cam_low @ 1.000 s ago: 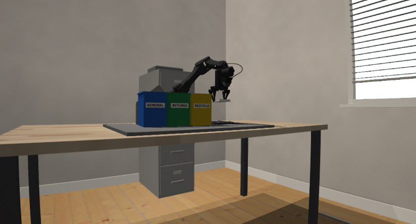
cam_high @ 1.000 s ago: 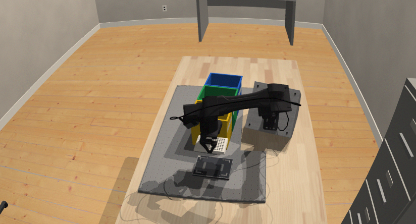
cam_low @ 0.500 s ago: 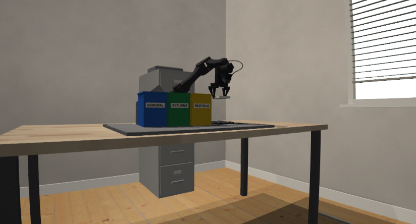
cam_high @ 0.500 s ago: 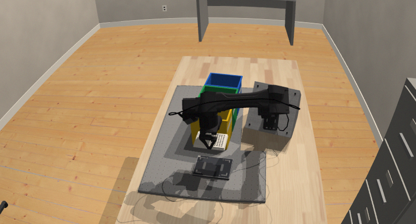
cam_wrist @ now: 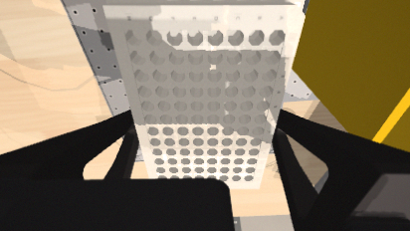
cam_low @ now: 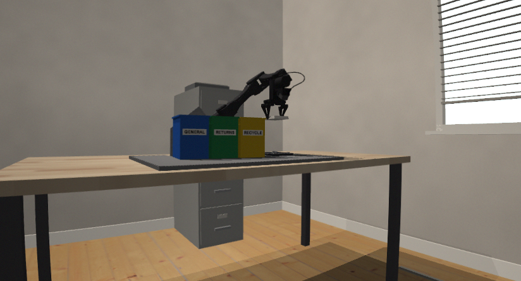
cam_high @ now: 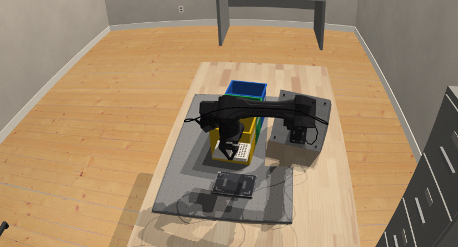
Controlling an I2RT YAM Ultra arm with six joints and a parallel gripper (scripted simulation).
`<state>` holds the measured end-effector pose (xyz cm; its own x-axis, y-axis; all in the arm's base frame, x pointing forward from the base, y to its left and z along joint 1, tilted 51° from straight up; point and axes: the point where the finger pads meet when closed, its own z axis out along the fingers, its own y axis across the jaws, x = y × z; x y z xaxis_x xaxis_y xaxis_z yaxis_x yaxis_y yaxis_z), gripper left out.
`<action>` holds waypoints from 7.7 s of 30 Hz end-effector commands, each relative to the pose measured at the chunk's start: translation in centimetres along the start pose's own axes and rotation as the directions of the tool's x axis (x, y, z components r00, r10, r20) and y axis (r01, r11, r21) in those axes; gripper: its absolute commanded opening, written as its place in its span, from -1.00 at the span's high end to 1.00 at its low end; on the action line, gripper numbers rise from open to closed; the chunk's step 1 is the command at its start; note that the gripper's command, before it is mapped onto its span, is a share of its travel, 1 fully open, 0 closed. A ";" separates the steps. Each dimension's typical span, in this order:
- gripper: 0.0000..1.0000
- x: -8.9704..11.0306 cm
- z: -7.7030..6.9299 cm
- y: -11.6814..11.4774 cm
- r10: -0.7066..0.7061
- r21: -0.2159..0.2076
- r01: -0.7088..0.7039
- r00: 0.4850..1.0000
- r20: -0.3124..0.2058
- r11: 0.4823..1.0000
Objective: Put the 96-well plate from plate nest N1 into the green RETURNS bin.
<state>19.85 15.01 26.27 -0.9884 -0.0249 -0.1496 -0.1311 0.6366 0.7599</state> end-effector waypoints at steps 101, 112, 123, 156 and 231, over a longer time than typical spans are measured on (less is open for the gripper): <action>1.00 4.4 -2.4 -10.0 0.047 0.000 -0.047 0.999 0.002 0.999; 1.00 5.6 -2.6 -13.1 0.047 0.000 -0.047 0.999 0.002 0.999; 1.00 6.9 -2.8 -16.1 0.047 0.000 -0.047 0.999 0.002 0.999; 1.00 10.7 -3.4 -25.6 0.045 0.008 -0.045 0.999 0.004 0.999; 1.00 9.7 -3.9 -30.3 0.040 0.014 -0.040 0.999 0.009 0.999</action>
<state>12.35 -6.30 4.48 -0.9941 -0.0241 -0.1060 -0.0976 0.6261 0.7736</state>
